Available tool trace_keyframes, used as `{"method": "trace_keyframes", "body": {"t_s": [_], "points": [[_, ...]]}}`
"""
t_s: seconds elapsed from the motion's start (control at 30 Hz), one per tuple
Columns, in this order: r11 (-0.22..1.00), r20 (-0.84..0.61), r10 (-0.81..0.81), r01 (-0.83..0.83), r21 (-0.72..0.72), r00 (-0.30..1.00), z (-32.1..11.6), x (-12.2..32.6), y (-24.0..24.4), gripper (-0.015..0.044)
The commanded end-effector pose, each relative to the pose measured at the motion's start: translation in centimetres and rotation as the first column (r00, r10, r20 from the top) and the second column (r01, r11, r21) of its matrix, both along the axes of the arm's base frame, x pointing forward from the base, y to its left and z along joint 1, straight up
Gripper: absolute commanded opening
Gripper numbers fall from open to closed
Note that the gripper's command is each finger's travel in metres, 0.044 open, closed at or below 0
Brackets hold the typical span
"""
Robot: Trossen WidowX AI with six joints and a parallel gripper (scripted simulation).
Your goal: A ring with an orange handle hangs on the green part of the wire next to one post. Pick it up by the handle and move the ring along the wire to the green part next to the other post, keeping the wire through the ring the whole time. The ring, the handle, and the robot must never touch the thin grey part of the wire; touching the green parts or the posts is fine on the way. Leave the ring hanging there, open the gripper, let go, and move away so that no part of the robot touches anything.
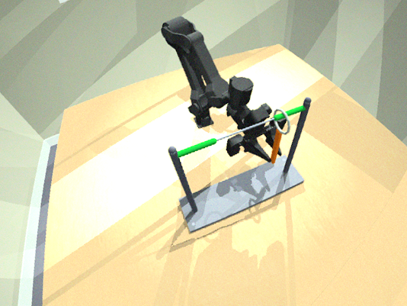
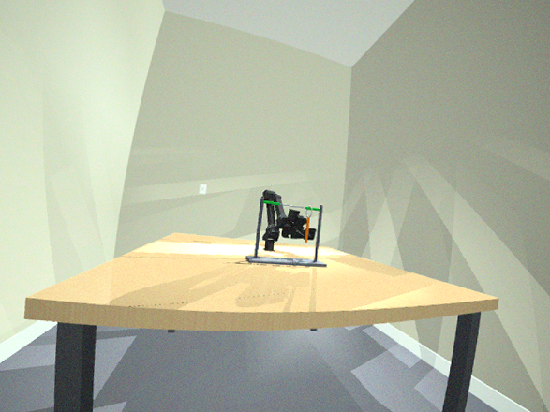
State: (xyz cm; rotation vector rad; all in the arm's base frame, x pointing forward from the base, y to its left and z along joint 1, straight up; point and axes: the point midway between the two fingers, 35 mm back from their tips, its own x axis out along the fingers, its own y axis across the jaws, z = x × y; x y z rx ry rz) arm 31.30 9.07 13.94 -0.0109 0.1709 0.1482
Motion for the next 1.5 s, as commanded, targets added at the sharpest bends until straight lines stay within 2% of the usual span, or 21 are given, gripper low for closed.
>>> {"method": "trace_keyframes", "body": {"t_s": [0.0,0.27,0.83,1.2,1.47], "points": [[1.0,-0.004,-0.004,0.004,0.002,1.0,-0.1,-0.8,-0.2,0.016],[1.0,-0.006,-0.005,0.005,0.003,1.0,0.0,-2.2,-0.5,0.016],[1.0,-0.006,-0.005,0.005,0.003,1.0,0.0,-2.3,-0.5,0.016],[1.0,-0.007,-0.001,0.001,0.0,1.0,0.5,-6.3,-1.1,0.044],[1.0,-0.007,-0.001,0.001,0.0,1.0,0.5,-6.3,-1.1,0.044]]}}
